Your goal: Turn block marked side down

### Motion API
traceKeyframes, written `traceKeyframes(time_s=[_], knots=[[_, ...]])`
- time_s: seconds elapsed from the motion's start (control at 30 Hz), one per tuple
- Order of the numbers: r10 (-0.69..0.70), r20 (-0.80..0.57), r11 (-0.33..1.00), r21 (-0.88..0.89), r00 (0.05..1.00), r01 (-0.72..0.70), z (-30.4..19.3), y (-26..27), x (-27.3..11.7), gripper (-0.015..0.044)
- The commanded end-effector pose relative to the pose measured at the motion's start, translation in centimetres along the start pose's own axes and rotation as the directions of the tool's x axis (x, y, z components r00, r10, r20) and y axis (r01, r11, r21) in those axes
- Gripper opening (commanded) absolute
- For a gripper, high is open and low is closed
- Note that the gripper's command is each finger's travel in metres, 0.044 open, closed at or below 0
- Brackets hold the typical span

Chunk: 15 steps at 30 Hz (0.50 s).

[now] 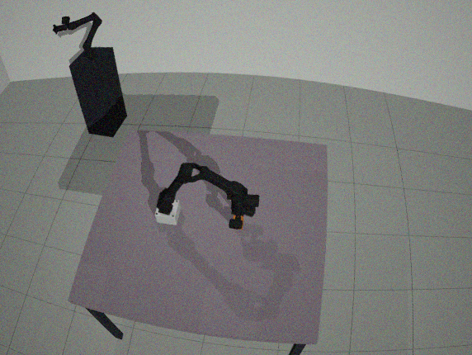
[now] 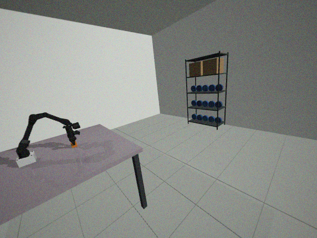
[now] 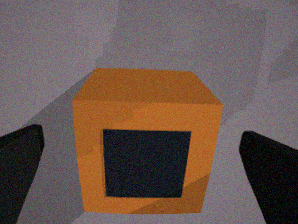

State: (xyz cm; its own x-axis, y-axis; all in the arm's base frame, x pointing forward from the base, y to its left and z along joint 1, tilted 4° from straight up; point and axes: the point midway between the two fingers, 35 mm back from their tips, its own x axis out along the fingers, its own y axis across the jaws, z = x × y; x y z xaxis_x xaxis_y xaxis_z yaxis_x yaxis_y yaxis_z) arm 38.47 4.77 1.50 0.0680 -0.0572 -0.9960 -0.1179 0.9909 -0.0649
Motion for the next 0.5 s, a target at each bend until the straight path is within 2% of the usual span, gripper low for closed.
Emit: traceKeyframes(time_s=[0.0, 0.2, 0.47], knots=[[-0.002, -0.007, 1.000, -0.005, 1.000, 0.002, -0.15, -0.01, 0.47, 0.0388], [-0.002, -0.007, 1.000, -0.005, 1.000, 0.002, -0.15, -0.01, 0.47, 0.0230], [-0.002, -0.007, 1.000, -0.005, 1.000, 0.002, -0.15, -0.01, 0.47, 0.0177]])
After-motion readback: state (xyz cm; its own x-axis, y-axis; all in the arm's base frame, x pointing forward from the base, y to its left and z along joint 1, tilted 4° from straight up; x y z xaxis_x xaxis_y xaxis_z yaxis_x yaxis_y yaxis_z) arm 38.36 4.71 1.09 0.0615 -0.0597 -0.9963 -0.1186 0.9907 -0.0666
